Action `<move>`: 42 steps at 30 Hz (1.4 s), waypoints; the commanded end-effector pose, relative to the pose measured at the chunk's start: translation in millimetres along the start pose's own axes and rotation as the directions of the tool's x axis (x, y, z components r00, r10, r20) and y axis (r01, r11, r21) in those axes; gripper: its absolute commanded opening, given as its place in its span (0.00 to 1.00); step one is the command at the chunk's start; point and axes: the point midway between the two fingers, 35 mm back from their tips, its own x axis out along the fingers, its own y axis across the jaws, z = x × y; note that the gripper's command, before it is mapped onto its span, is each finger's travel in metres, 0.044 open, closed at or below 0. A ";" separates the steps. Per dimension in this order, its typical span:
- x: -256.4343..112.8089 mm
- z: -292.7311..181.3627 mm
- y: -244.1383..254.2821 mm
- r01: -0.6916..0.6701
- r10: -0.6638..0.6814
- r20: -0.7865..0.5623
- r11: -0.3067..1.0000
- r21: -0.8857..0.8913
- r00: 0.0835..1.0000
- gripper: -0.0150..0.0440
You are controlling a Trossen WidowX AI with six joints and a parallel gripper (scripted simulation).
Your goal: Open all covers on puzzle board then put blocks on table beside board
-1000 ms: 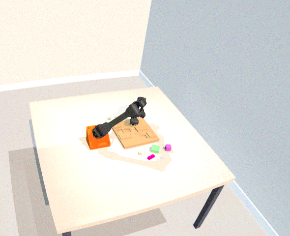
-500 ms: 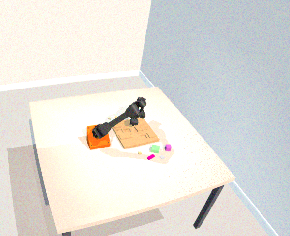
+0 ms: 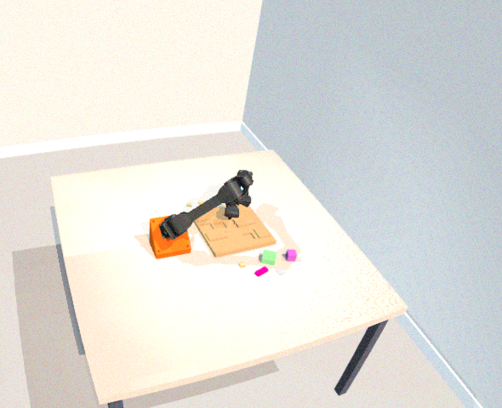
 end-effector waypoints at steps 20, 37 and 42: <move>-7.1 0.0 0.3 0.000 0.000 0.000 1.000 -0.001 1.000 0.39; -29.2 -0.6 0.5 0.001 -0.001 -0.002 1.000 -0.005 1.000 0.39; -35.8 -0.9 0.2 0.002 -0.002 -0.002 1.000 -0.006 1.000 0.39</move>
